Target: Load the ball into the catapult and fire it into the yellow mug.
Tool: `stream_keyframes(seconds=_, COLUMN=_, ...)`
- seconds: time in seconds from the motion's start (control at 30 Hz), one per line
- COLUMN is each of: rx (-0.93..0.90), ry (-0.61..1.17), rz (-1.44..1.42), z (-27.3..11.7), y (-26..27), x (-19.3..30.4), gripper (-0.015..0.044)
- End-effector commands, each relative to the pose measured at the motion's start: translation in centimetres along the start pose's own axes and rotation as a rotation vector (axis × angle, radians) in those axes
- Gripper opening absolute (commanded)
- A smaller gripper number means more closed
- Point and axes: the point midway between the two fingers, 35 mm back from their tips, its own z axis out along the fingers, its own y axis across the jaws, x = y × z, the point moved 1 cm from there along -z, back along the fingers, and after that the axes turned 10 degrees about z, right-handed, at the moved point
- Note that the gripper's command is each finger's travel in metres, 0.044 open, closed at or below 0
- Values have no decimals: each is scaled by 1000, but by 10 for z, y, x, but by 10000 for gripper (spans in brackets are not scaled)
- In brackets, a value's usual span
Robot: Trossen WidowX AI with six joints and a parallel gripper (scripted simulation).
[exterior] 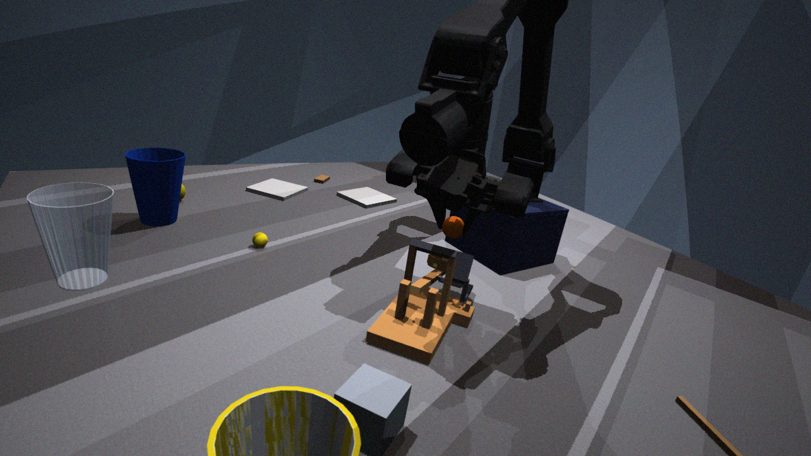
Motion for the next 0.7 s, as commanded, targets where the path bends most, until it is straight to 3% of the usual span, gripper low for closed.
stream_keyframes(seconds=0.0, rx=7, ry=23, rz=-32, z=3, y=-3, x=-3, gripper=0)
stream_keyframes(seconds=0.67, rx=7, ry=23, rz=-32, z=29, y=0, x=-12, gripper=0)
